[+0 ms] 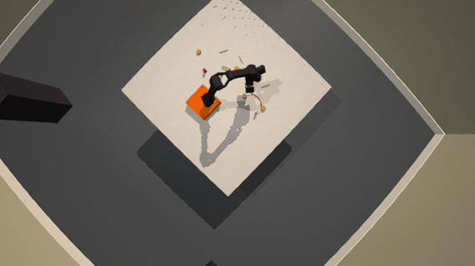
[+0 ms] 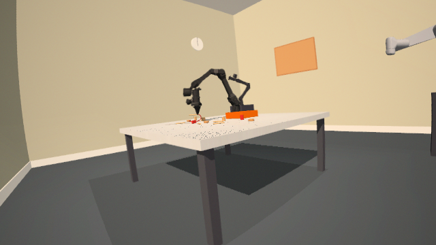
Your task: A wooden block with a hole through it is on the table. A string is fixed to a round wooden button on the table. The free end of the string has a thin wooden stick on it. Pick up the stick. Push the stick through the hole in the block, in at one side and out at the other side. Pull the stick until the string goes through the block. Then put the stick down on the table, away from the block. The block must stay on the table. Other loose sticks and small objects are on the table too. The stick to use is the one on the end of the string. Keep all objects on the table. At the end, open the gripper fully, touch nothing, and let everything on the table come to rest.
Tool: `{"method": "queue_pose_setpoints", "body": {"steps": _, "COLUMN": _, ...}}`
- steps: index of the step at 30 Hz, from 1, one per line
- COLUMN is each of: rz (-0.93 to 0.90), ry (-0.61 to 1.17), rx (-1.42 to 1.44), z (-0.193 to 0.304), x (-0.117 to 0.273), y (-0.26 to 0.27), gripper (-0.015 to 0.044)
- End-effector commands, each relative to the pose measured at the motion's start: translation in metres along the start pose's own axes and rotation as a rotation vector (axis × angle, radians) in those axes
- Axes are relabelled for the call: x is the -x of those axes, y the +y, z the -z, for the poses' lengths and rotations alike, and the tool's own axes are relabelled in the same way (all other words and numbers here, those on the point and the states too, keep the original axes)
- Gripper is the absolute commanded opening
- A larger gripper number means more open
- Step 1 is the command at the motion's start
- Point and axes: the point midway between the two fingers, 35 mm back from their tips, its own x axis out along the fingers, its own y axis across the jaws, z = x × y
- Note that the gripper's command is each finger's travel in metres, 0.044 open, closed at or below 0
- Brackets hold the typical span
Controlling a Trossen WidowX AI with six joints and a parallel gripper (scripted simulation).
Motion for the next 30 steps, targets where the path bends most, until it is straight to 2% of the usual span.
{"method": "queue_pose_setpoints", "body": {"steps": 1, "rz": -0.001, "ry": 0.006, "rx": -0.151, "z": -0.003, "x": -0.001, "y": -0.002, "gripper": 0.0000}}
{"method": "queue_pose_setpoints", "body": {"steps": 30, "rz": 0.001, "ry": 0.005, "rx": -1.211, "z": -0.022, "x": -0.002, "y": -0.013, "gripper": 0.0000}}
